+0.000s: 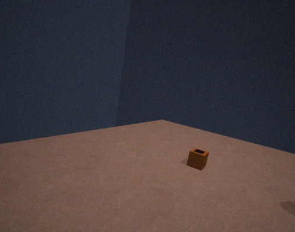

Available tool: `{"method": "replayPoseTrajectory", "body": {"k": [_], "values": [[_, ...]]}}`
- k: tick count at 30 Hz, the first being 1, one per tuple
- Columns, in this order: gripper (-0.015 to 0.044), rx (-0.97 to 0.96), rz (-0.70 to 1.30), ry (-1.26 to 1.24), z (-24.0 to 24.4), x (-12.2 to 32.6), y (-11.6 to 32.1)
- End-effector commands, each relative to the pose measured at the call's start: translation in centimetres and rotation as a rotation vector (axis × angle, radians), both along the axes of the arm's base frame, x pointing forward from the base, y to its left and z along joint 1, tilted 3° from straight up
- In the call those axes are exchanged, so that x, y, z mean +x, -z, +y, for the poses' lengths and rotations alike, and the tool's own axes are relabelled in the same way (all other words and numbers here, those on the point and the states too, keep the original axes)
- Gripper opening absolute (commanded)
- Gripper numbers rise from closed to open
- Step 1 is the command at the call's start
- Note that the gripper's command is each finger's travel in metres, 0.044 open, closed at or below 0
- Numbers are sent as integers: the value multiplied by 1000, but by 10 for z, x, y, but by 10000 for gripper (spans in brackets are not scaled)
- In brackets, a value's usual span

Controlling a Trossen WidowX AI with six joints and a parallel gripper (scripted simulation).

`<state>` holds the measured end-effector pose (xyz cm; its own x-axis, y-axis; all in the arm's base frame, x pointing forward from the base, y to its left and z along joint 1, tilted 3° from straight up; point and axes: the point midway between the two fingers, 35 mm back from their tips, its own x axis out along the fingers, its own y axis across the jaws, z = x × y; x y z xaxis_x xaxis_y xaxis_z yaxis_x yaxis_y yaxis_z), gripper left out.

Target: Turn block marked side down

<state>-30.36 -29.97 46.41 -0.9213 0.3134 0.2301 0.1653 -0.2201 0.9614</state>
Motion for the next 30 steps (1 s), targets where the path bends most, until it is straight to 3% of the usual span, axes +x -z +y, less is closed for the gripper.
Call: {"method": "replayPoseTrajectory", "body": {"k": [1,6,15,23,30], "values": [[426,-6,7,-1,1,0,-2],[440,-159,194,-15,38,-2,-44],[440,-625,609,-36,158,42,-129],[440,-960,1051,-83,269,114,-176],[440,-1152,1487,-156,356,199,-192]]}}
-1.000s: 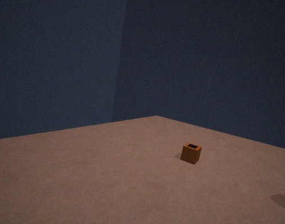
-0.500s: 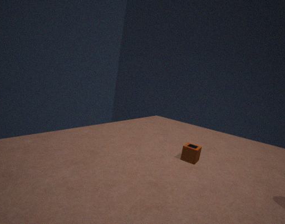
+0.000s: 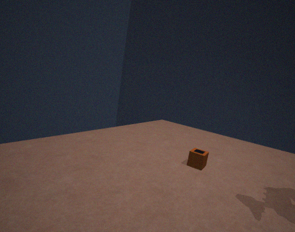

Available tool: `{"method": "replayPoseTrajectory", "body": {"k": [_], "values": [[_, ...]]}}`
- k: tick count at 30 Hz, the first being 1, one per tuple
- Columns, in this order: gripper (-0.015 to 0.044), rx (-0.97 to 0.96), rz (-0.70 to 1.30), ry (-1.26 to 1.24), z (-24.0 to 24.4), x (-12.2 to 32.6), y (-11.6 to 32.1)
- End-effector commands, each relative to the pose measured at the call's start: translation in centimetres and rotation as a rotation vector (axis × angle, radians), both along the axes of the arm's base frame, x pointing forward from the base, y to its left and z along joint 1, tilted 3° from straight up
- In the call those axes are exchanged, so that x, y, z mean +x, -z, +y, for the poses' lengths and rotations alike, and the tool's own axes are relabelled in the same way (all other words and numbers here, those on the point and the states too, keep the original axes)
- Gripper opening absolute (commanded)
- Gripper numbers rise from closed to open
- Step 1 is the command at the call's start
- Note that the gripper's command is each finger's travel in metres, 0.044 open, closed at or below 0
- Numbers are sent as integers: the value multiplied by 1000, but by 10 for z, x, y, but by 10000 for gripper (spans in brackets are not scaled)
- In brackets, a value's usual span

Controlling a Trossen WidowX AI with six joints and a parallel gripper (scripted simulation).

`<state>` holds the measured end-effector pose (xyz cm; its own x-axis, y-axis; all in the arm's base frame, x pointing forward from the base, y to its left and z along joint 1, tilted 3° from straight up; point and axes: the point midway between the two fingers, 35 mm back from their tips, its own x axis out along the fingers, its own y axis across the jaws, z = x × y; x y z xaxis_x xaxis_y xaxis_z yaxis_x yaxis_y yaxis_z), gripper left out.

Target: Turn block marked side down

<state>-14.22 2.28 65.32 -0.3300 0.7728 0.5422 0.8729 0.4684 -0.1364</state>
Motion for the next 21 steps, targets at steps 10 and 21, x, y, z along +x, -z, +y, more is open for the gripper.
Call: {"method": "replayPoseTrajectory", "body": {"k": [10,21], "values": [[440,-252,744,100,118,167,21],[440,-296,1322,273,160,308,85]]}}
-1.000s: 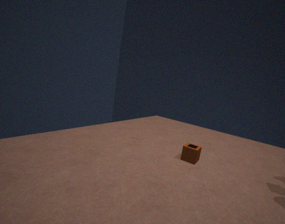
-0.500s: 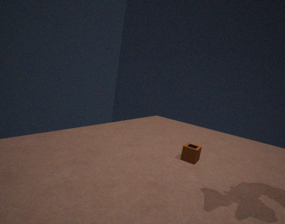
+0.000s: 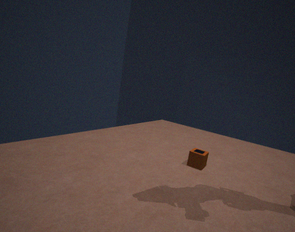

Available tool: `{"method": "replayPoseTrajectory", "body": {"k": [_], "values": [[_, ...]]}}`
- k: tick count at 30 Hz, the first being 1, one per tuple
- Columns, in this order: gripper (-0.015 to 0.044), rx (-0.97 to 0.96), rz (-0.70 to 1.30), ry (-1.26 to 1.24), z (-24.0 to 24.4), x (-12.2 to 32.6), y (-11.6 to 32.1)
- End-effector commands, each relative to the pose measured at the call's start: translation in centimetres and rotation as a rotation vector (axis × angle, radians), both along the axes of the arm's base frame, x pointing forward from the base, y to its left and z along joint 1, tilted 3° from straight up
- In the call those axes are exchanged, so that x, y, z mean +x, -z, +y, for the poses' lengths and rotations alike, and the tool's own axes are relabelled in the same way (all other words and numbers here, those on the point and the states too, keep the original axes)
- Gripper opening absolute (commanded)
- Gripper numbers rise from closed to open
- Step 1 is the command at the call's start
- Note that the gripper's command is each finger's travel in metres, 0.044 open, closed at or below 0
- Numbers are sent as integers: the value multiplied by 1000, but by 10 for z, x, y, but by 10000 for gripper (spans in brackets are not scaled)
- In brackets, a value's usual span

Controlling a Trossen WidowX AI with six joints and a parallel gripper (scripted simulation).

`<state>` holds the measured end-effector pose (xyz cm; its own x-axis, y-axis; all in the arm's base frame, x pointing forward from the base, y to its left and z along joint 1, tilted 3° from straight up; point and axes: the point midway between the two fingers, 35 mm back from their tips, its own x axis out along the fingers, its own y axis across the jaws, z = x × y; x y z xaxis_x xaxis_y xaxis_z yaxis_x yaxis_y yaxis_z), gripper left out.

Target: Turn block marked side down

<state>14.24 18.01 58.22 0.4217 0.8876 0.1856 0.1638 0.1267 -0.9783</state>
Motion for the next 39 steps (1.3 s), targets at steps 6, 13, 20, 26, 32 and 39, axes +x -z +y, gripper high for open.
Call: {"method": "replayPoseTrajectory", "body": {"k": [6,13,20,26,32,39], "values": [[440,-22,391,181,8,97,68],[440,3,828,371,-1,167,142],[440,75,1319,671,-33,225,240],[440,170,1703,1008,-75,248,327],[440,288,2022,1438,-127,251,409],[440,355,2165,1744,-159,244,453]]}}
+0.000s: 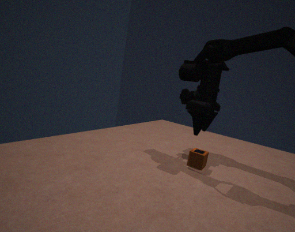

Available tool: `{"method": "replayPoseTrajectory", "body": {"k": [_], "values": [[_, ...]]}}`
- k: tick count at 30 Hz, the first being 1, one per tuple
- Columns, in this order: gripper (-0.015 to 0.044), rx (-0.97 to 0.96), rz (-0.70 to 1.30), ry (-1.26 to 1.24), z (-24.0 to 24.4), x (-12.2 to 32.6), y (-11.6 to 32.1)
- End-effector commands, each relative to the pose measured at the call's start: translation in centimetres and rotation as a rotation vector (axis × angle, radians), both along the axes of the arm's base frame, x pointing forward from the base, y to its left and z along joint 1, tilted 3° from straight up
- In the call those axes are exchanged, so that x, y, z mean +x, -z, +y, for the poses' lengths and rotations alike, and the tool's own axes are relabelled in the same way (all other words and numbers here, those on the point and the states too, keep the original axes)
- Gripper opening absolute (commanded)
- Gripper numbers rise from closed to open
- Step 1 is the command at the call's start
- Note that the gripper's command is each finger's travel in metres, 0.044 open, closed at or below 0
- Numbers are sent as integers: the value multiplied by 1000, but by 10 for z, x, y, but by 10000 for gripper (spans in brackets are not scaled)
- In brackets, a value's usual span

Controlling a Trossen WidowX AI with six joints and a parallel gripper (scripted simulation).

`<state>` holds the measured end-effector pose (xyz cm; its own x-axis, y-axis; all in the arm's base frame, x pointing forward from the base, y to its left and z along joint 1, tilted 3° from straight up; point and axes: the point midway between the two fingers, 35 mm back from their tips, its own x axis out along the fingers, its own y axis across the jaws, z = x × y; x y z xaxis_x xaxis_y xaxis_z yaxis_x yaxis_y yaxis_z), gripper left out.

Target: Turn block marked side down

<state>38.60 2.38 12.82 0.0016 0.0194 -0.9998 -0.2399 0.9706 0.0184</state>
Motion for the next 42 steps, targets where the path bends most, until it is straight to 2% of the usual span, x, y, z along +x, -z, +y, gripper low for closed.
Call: {"method": "replayPoseTrajectory", "body": {"k": [1,16,42], "values": [[440,-16,15,40,-4,-1,-1],[440,-16,15,40,-9,-9,48],[440,-16,16,40,-9,-9,85]]}}
